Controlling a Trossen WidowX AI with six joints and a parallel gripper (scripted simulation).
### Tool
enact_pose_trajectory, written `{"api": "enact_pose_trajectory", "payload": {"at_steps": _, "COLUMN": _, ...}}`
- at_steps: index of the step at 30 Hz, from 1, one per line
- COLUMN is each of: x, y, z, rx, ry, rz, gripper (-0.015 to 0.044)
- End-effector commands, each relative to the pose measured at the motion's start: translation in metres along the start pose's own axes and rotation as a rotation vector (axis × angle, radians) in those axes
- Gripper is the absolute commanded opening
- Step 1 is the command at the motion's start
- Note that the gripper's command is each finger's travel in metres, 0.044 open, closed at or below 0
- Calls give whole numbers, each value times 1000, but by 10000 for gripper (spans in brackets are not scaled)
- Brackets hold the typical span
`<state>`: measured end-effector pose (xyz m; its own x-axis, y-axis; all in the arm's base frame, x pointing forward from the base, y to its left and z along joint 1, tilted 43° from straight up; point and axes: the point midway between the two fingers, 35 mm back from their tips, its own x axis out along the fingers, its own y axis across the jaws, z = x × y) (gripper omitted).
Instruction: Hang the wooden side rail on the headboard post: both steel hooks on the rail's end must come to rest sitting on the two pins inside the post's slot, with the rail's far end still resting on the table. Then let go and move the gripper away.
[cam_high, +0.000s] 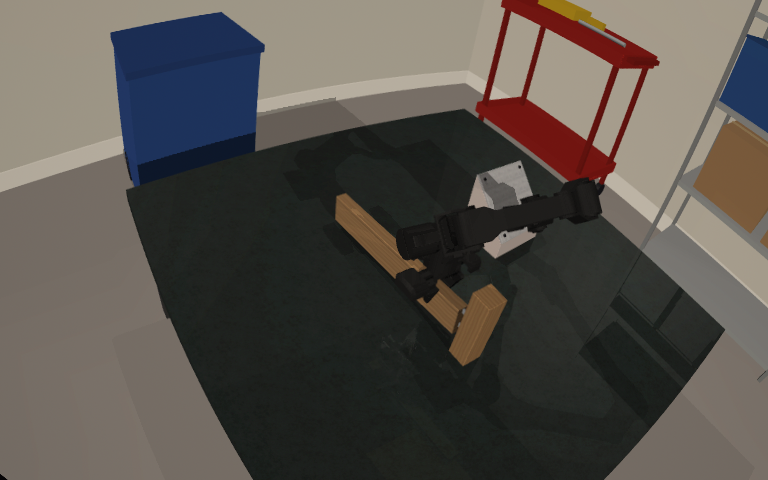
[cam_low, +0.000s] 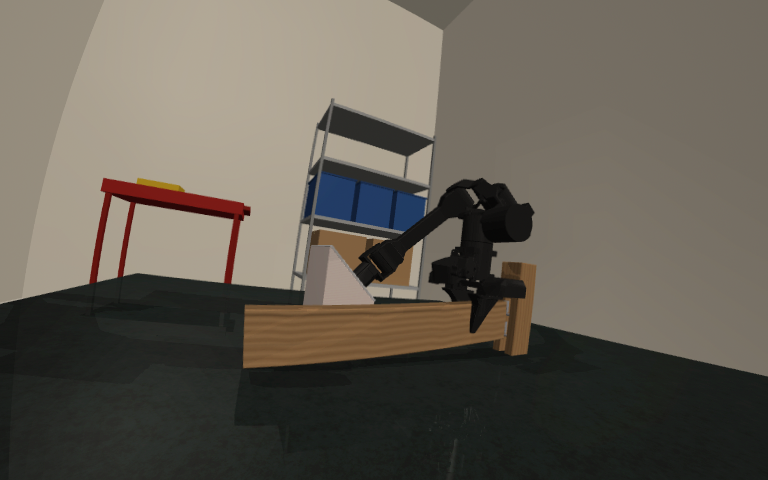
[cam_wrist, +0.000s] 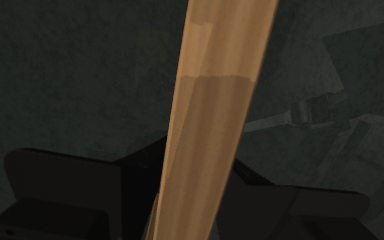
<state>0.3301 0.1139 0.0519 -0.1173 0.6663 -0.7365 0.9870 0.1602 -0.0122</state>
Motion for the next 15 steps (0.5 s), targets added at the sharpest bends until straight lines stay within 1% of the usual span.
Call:
{"api": "enact_pose_trajectory", "payload": {"at_steps": 1, "x": -6, "y": 4, "z": -3, "rx": -1, "ry": 0, "rz": 16, "gripper": 0}}
{"api": "enact_pose_trajectory", "payload": {"at_steps": 15, "x": -6, "y": 4, "z": -5, "rx": -1, "ry": 0, "rz": 16, "gripper": 0}}
